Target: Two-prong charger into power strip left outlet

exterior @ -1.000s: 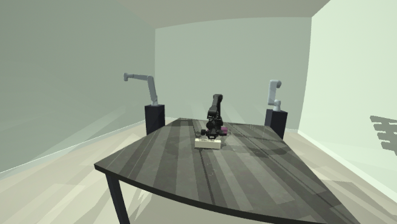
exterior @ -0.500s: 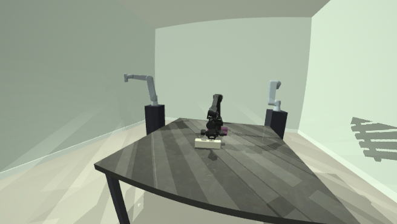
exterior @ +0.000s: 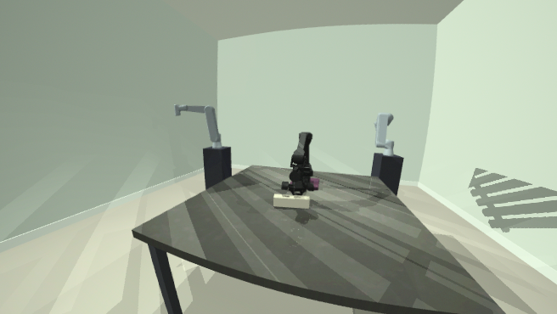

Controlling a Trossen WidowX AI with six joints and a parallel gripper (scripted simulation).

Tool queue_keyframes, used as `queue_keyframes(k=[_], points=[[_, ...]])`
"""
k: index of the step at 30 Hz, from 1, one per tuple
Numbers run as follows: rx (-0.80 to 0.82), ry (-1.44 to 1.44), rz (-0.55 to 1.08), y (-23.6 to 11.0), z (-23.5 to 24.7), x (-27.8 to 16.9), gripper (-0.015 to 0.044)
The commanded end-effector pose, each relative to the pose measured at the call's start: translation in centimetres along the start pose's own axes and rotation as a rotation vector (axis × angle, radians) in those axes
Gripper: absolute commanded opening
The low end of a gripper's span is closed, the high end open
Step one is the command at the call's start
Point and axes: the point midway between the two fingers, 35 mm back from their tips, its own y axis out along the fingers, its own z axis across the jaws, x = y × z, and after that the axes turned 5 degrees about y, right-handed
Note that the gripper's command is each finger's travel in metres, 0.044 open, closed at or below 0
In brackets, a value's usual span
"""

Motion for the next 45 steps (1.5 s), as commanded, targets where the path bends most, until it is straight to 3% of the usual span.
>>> queue_keyframes(k=[1,45], points=[[-0.001,0.002,-0.030,-0.4,0.1,1.0,0.0000],[-0.001,0.002,-0.031,-0.7,0.1,2.0,0.0000]])
